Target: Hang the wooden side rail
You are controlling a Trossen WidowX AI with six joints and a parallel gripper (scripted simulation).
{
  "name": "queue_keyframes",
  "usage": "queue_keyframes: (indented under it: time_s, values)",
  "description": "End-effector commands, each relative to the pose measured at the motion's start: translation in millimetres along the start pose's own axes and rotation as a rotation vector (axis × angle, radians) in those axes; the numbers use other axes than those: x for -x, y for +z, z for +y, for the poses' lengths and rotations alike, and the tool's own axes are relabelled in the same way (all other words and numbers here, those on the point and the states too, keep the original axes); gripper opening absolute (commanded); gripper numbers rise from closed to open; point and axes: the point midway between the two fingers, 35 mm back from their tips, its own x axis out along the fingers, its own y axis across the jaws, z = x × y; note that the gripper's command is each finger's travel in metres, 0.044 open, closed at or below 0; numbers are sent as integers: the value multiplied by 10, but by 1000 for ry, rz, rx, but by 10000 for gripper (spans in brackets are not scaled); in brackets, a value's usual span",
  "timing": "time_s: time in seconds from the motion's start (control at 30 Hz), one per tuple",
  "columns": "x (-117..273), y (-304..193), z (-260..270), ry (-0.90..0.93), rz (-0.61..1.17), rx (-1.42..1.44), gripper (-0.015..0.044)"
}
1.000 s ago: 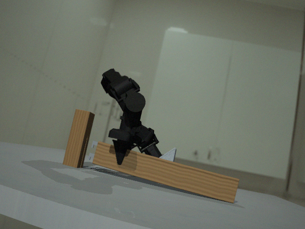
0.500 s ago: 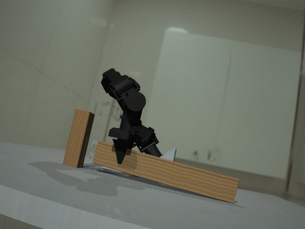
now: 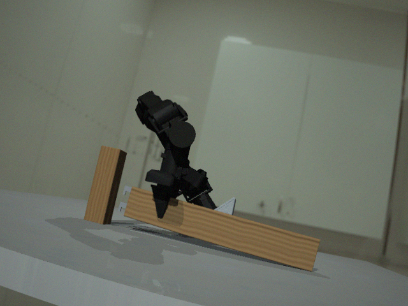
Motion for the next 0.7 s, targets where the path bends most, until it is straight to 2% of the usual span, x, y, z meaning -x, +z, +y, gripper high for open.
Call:
queue_keyframes:
  time_s: [0.0,0.67]
  values:
    - [36,4,-29,-11,-8,-9,0]
    - [25,-18,-52,-11,-8,-9,0]
